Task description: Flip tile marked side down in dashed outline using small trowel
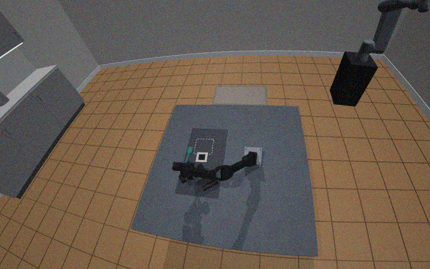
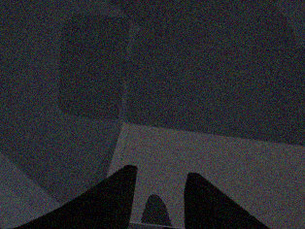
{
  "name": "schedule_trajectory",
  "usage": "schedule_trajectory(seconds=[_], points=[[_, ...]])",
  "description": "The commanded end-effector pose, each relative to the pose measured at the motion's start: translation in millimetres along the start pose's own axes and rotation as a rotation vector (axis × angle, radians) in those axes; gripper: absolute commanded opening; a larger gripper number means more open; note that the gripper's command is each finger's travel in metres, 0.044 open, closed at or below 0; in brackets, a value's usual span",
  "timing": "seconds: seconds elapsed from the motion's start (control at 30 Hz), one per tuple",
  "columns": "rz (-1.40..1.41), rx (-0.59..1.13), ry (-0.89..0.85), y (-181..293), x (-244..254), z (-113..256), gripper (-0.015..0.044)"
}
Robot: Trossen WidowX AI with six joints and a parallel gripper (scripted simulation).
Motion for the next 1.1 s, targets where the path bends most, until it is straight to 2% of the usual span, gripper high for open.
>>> schedule_trajectory(seconds=[0.0, 0.67, 1.07], points=[[-0.005, 0.008, 0.003, -6.8, -2.7, -2.5, 0.0100], [-0.004, 0.008, 0.003, -45.2, -12.6, -19.4, 0.0100], [-0.005, 0.008, 0.003, -36.1, -11.1, 12.5, 0.0100]])
Point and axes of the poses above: the point midway between the two fingers, 35 mm back from their tips, its own z axis back along the fingers, its own x axis across the jaws, y = z × x, the point moved 5 cm from there along z, back along the fingers, and after that the axes turned 14 degrees about z, right-handed, at the moved point
